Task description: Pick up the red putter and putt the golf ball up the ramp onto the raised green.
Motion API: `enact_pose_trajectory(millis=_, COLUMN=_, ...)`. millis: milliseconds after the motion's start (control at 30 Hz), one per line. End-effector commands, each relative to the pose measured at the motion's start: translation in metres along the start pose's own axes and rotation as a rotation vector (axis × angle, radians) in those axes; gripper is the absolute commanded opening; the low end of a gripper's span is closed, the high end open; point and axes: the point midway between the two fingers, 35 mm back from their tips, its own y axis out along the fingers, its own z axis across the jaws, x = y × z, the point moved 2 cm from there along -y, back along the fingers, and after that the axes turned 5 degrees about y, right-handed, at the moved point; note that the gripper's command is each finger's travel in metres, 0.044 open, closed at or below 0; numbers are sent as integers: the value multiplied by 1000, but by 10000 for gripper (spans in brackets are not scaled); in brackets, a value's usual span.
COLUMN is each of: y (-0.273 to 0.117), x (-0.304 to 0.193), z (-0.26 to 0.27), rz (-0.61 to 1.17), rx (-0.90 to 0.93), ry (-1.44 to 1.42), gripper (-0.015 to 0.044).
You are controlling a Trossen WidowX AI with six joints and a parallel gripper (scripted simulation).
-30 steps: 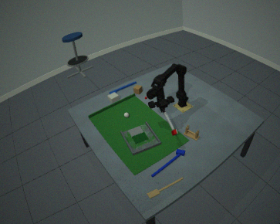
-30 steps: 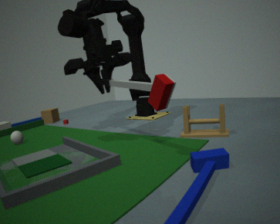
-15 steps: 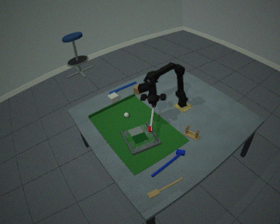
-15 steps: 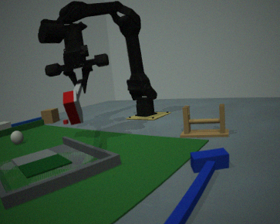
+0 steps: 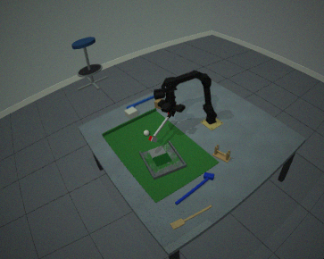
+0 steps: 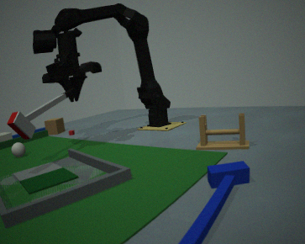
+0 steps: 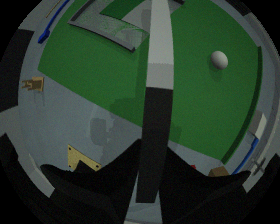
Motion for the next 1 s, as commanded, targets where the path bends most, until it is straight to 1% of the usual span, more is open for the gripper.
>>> enact_pose_trajectory(millis=0, y=-7, x=-10, z=-20, rz=-3, rx=-24, ry=115, gripper=0)
enact_pose_trajectory(millis=500, y=-18, x=-69, z=-81, rz=37, rx=-70, ry=544, gripper=0)
enact_pose_trajectory(millis=733, y=-17, x=-72, z=-84, rz=39, rx=-73, ry=563, gripper=0)
enact_pose_trajectory(millis=967, y=3, x=-73, z=-85, rz=39, rx=-73, ry=563, gripper=0)
